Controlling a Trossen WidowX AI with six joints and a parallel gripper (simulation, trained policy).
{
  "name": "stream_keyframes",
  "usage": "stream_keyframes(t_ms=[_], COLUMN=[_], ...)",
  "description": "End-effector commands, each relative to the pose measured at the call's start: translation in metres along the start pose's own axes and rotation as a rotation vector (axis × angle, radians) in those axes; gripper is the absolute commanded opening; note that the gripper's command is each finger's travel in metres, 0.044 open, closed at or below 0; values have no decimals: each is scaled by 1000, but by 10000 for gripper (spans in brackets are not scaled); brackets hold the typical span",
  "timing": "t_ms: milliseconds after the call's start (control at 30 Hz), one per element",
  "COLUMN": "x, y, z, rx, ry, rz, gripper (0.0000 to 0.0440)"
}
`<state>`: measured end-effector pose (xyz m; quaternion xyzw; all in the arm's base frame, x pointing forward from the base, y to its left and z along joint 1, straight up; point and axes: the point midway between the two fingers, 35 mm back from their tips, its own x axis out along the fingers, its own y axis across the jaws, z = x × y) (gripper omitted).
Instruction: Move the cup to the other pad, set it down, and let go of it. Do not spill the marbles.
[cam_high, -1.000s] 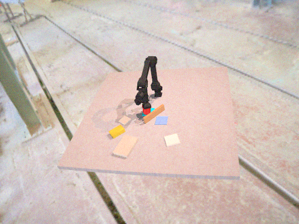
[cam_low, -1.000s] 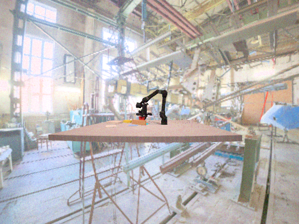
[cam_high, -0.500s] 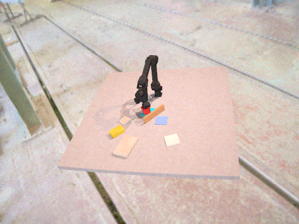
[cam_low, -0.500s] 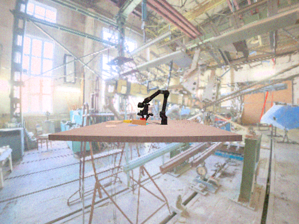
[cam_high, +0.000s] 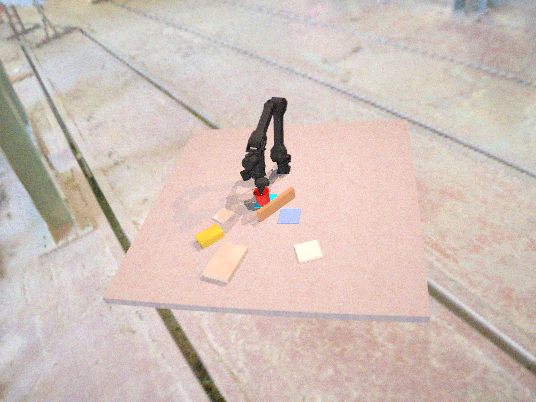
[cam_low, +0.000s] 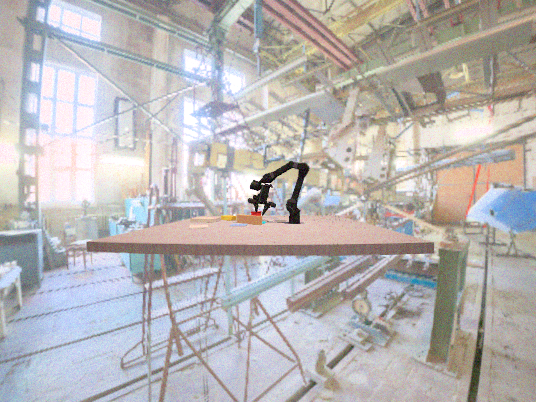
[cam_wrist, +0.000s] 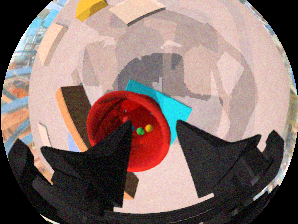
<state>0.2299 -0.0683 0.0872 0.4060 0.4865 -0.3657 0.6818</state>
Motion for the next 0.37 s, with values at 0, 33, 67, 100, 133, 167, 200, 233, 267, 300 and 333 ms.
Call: stream_keyframes(t_ms=[0, 33, 67, 100, 133, 167, 200, 233, 267, 300, 333], x=[-5, -7, -8, -10, -12, -13, -15, -17, -20, -22, -24], y=[-1, -1, -2, -2, -2, -2, -2, -2, -3, -2, -2], z=[-1, 0, 0, 0, 0, 1, 1, 2, 2, 3, 4], rx=[-2, 0, 1, 3, 4, 6, 8, 9, 10, 10, 11], ry=[-11, -14, -17, -20, -24, -28, -31, -35, -40, -45, -50], rz=[27, 33, 39, 45, 51, 57, 62, 68, 74, 80, 86], gripper=[233, 241, 248, 255, 262, 268, 274, 279, 284, 289, 295])
